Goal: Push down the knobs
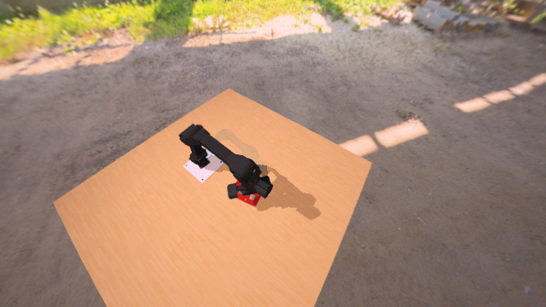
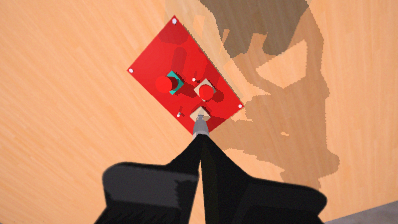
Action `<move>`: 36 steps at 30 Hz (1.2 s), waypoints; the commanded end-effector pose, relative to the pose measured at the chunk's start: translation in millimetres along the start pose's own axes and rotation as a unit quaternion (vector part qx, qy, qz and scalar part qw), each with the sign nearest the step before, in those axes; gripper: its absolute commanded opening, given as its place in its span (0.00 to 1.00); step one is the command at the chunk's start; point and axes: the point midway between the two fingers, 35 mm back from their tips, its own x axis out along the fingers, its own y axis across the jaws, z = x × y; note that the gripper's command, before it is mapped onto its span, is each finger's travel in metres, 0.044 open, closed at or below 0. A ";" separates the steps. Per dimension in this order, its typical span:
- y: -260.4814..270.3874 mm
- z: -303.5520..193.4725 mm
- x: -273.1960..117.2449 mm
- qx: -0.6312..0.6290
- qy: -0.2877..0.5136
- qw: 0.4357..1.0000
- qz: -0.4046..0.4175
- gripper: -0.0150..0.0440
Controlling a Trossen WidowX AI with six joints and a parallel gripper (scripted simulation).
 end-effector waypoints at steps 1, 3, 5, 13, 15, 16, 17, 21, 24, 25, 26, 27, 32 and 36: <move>0.2 -1.2 6.0 -0.003 0.002 1.000 0.000 0.25; 0.2 -1.2 8.2 -0.003 0.002 1.000 0.000 0.25; 0.2 -1.2 9.8 -0.003 0.002 1.000 0.000 0.25; 0.2 -1.2 10.7 -0.003 0.002 1.000 0.000 0.25; 0.2 -1.2 12.3 -0.003 0.002 1.000 0.001 0.25; 0.2 -1.2 13.5 -0.003 0.002 1.000 0.001 0.25; 0.2 -1.2 14.6 -0.003 0.002 1.000 0.001 0.25; 0.2 -1.2 17.5 -0.003 0.002 1.000 0.001 0.25; 0.2 -1.2 17.5 -0.003 0.002 1.000 0.001 0.25; 0.2 -1.2 17.5 -0.003 0.002 1.000 0.001 0.25; 0.2 -1.2 17.5 -0.003 0.002 1.000 0.001 0.25; 0.2 -1.2 17.7 -0.003 0.002 1.000 0.001 0.25; 0.2 -1.3 22.1 -0.003 0.002 1.000 0.001 0.25; 0.2 -1.3 25.0 -0.003 0.002 1.000 0.001 0.25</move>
